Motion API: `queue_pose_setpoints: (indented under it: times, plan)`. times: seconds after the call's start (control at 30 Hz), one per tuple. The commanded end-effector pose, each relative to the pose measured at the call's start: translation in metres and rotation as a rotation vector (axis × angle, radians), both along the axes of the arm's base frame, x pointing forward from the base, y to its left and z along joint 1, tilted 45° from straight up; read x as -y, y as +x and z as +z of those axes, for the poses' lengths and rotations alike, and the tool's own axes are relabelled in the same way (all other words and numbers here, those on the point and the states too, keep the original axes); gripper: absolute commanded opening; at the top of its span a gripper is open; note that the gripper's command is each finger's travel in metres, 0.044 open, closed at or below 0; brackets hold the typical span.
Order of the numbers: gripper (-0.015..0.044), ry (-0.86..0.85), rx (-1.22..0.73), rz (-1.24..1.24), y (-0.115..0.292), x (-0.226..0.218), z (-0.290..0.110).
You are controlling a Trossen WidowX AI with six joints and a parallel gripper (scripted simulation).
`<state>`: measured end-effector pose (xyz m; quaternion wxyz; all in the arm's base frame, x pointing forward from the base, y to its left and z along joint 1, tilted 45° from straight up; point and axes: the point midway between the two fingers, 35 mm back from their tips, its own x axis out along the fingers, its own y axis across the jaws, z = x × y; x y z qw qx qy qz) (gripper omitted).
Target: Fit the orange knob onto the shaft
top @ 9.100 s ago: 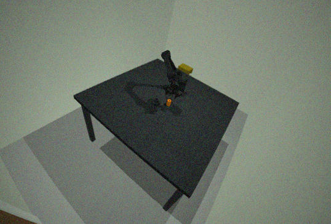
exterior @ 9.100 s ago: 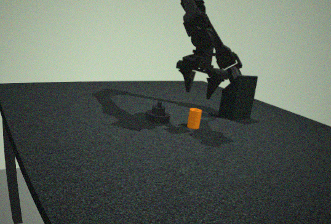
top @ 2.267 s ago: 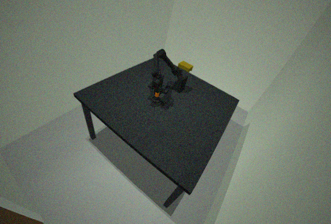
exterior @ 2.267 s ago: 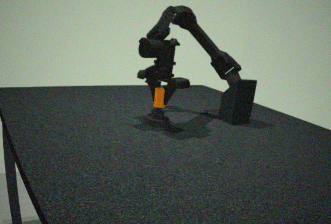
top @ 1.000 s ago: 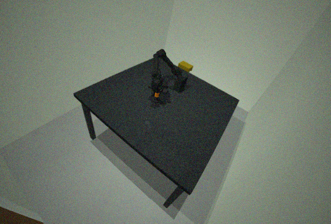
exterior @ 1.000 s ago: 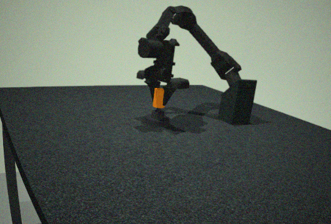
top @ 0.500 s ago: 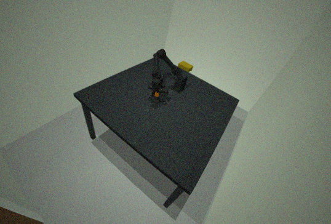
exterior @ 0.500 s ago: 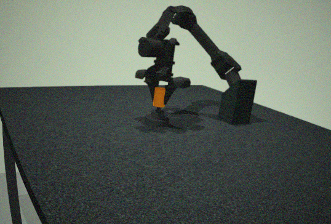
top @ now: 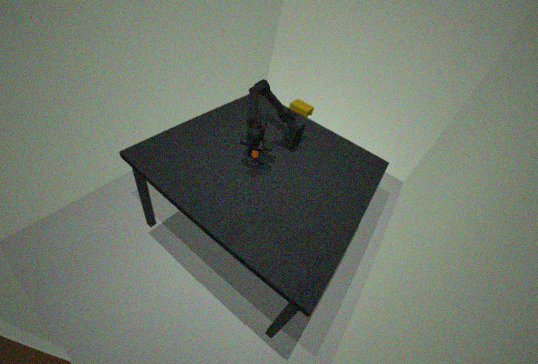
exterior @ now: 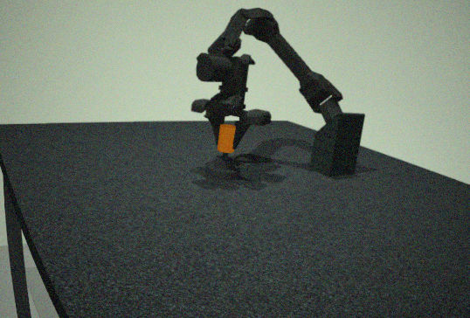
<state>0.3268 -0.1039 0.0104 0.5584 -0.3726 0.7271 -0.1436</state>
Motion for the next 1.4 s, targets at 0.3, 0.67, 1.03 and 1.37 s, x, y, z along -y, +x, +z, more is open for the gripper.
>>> queue_pose_setpoints:
  times: [0.3,0.67,1.03,1.37]
  plan:
    - [0.0,-0.002,-0.001,0.009,-0.0006,-0.0003,0.0008]
    - [0.0,-0.002,-0.001,0.009,-0.0001,0.0019,-0.0008]
    - [0.0,0.007,-0.061,0.07,0.0024,-0.0015,0.0027]
    - [0.0,0.018,-0.148,0.157,0.0021,0.0003,-0.0005]
